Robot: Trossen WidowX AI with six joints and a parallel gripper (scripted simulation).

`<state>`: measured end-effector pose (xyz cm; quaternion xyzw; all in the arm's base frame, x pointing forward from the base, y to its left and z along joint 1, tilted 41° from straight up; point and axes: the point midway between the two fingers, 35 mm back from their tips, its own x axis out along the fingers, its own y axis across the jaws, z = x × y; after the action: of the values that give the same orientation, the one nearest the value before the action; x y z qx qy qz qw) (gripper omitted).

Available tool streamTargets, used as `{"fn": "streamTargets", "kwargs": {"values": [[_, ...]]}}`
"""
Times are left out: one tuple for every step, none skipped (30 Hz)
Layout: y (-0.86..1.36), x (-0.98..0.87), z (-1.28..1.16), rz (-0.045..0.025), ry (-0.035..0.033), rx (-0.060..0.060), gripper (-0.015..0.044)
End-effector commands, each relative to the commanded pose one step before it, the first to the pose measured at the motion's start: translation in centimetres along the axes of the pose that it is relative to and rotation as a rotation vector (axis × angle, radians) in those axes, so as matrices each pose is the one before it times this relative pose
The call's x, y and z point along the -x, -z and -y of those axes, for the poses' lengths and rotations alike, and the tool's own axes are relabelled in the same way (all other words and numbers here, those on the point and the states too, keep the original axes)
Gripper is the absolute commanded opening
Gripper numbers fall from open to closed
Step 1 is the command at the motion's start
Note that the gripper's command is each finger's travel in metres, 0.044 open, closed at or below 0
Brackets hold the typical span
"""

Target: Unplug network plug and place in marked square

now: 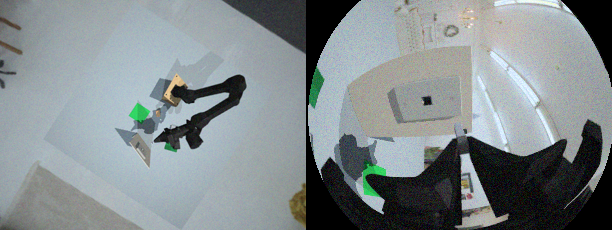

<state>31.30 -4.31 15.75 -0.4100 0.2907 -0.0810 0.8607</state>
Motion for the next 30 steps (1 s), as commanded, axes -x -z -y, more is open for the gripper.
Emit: {"fn": "streamTargets", "kwargs": {"values": [[0.681,-1.192,-0.845,-0.01833,-0.04855,0.0414,0.0],[0.169,-0.274,-0.209,-0.00352,-0.01181,0.0088,0.0],[0.171,-0.273,-0.209,-0.0034,-0.01189,0.0086,0.0],[0.172,-0.273,-0.208,-0.00328,-0.01197,0.0084,0.0],[0.174,-0.272,-0.207,-0.00315,-0.01204,0.0082,0.0],[0.175,-0.271,-0.207,-0.00302,-0.0121,0.0079,0.0],[0.177,-0.271,-0.206,-0.00288,-0.01217,0.0077,0.0],[0.178,-0.27,-0.206,-0.00275,-0.01223,0.0075,0.0],[0.179,-0.269,-0.206,-0.0026,-0.01229,0.0073,0.0],[0.181,-0.268,-0.205,-0.00246,-0.01234,0.0071,0.0],[0.182,-0.267,-0.205,-0.00231,-0.01239,0.0069,0.0],[0.183,-0.266,-0.204,-0.00215,-0.01243,0.0067,0.0],[0.22,-0.236,-0.17,-0.00306,-0.01157,0.0065,0.0],[0.221,-0.234,-0.17,-0.00289,-0.01161,0.0063,0.0],[0.221,-0.233,-0.17,-0.00272,-0.01166,0.0061,0.0],[0.221,-0.231,-0.17,-0.00255,-0.01169,0.0059,0.0],[0.222,-0.229,-0.171,-0.00237,-0.01173,0.0057,0.0],[0.222,-0.228,-0.171,-0.0022,-0.01176,0.0055,0.0],[0.222,-0.226,-0.171,-0.00201,-0.01178,0.0053,0.0],[0.222,-0.224,-0.171,-0.00183,-0.0118,0.0051,0.0],[0.222,-0.222,-0.172,-0.00165,-0.01182,0.0049,0.0],[0.204,-0.229,-0.182,-0.001,-0.01199,0.0047,0.0],[0.178,-0.25,-0.203,-0.00005,-0.01255,0.0046,0.0],[0.179,-0.249,-0.203,0.00013,-0.01257,0.0044,0.0],[0.18,-0.247,-0.203,0.00031,-0.01255,0.0042,0.0],[0.18,-0.245,-0.203,0.00049,-0.01254,0.004,0.0],[0.181,-0.243,-0.202,0.00067,-0.01251,0.0038,0.0],[0.181,-0.241,-0.202,0.00086,-0.01249,0.0036,0.0],[0.182,-0.239,-0.202,0.00105,-0.01246,0.0035,0.0],[0.182,-0.236,-0.202,0.00123,-0.01242,0.0033,0.0]]}}
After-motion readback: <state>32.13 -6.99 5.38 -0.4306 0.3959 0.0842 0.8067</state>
